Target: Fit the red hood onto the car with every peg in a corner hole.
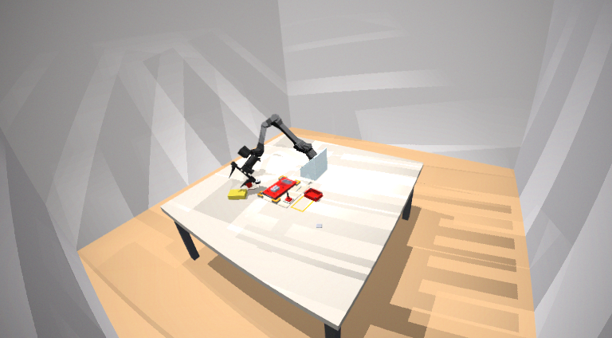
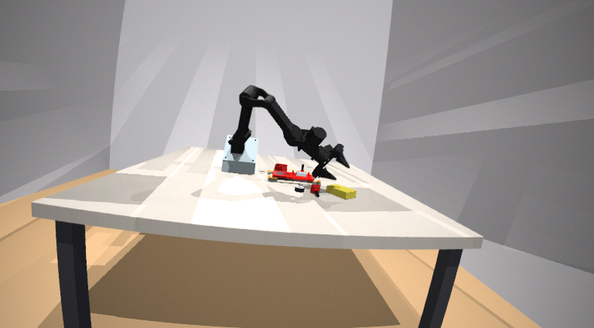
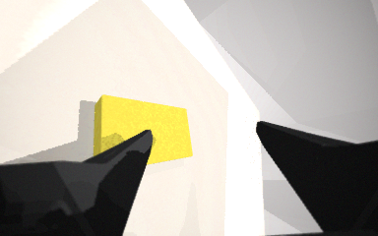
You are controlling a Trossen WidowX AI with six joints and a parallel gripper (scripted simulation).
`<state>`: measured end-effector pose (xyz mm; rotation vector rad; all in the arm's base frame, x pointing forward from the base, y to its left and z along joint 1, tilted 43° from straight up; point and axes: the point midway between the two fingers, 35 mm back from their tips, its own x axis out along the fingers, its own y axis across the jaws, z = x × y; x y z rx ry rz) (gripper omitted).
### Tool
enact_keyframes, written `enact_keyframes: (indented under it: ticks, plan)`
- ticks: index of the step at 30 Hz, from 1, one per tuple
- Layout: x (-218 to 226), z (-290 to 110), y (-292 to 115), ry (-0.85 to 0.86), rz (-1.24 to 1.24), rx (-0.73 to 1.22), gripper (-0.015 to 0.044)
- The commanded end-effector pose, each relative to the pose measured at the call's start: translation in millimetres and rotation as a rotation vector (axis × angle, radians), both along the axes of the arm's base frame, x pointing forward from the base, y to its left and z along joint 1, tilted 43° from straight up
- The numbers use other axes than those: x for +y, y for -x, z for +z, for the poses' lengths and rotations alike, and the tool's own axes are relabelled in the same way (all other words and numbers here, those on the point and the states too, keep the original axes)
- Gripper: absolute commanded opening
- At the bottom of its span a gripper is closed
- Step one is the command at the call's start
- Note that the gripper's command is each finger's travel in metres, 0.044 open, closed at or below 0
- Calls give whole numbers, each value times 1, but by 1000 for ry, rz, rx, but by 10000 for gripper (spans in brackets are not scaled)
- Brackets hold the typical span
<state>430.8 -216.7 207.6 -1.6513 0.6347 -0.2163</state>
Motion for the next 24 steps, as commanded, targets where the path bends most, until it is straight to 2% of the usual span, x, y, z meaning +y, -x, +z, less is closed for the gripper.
enact_keyframes:
  ticks: [1, 12, 24]
  plan:
    - [29, -39, -5, -89, 73, 81, 440]
    - [128, -138, 9, -344, 260, 333, 440]
    - [229, -230, 77, -598, 390, 683, 440]
